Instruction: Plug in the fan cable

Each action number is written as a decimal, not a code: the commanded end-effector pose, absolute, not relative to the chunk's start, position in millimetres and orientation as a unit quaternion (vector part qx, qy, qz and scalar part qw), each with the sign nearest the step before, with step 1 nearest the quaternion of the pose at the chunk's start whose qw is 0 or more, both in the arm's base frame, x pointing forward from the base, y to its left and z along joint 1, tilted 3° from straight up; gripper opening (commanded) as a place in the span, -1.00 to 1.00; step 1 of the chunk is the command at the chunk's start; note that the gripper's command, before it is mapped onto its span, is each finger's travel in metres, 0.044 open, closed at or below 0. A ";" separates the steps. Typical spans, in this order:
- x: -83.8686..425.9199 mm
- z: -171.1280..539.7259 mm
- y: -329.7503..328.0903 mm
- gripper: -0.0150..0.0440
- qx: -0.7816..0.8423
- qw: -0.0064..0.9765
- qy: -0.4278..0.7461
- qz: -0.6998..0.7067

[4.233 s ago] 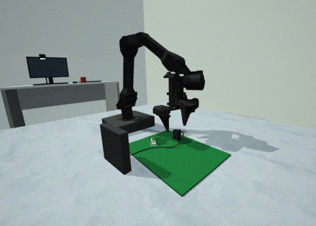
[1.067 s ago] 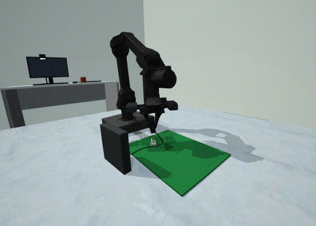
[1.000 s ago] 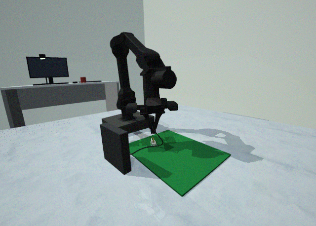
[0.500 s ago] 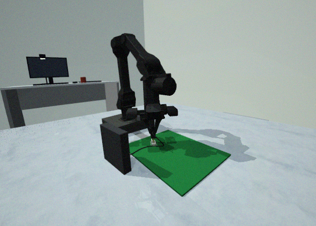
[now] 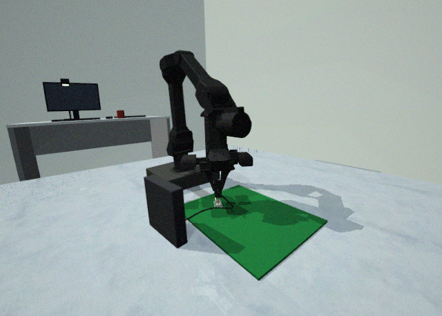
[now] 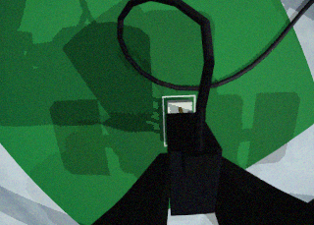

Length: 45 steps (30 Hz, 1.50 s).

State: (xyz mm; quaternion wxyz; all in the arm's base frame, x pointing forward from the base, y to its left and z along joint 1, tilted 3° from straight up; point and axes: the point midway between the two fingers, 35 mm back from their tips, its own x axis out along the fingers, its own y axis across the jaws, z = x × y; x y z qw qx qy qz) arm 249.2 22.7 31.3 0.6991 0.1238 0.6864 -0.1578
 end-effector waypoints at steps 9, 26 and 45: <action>249.0 29.1 22.3 -0.49 0.123 0.700 0.686 -0.157; 247.6 25.7 22.0 -0.49 0.123 0.700 0.686 -0.158; 248.2 19.2 21.7 -0.49 0.123 0.700 0.686 -0.158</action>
